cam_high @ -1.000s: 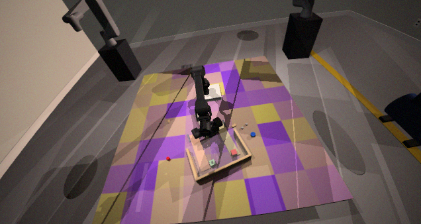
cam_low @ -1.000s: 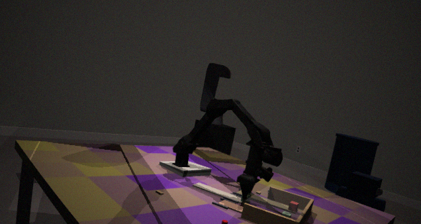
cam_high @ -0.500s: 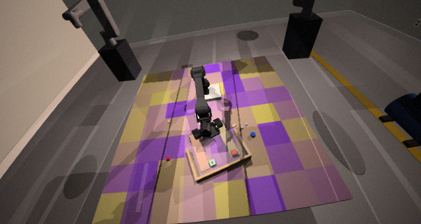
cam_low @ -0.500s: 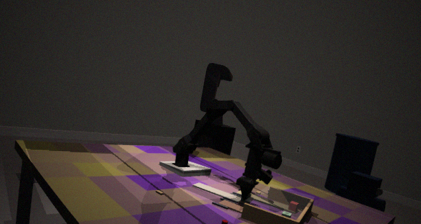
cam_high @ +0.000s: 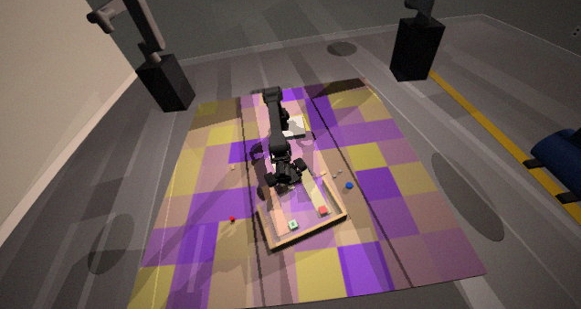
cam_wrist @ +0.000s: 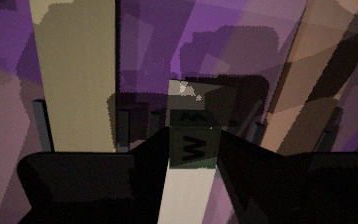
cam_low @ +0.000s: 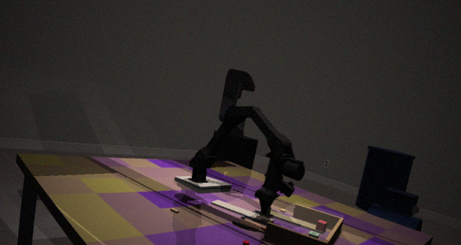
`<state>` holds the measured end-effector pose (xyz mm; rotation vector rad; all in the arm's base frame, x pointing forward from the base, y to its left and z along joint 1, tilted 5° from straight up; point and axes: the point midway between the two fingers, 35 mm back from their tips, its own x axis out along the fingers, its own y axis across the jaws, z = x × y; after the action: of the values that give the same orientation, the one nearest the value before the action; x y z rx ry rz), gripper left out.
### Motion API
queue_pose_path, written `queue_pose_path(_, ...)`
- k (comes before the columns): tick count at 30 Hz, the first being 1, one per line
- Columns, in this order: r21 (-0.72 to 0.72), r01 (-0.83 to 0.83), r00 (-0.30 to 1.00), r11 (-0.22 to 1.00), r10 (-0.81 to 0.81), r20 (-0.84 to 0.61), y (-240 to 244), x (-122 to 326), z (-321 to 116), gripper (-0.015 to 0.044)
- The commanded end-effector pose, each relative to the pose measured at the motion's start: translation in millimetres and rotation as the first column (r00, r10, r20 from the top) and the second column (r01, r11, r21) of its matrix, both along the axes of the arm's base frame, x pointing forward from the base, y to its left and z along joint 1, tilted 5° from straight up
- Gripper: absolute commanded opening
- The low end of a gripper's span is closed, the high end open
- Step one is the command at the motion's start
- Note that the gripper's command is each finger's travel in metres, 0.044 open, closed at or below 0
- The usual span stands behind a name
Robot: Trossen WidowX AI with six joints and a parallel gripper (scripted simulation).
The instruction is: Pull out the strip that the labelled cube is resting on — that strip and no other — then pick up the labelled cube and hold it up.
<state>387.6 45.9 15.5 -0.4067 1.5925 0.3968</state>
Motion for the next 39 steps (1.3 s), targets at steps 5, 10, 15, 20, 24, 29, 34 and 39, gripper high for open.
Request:
queue_pose_path(5,0.006,0.004,1.0,1.0,-0.004,0.009,-3,-29,26,0.0)
queue_pose_path(10,0.006,0.005,1.0,1.0,-0.005,0.009,-4,-38,32,0.0)
queue_pose_path(15,0.006,0.005,1.0,1.0,-0.005,0.008,-5,-47,33,0.0)
queue_pose_path(20,0.006,0.005,1.0,1.0,-0.005,0.006,-7,-65,34,0.0)
queue_pose_path(24,0.006,0.005,1.0,1.0,-0.005,0.005,-9,-79,33,0.0)
queue_pose_path(29,0.006,0.005,1.0,1.0,-0.005,0.005,-9,-80,41,0.0)
queue_pose_path(34,0.006,0.005,1.0,1.0,-0.005,0.005,-9,-79,66,0.0)
queue_pose_path(39,0.006,0.005,1.0,1.0,-0.005,0.005,-9,-79,69,0.0)
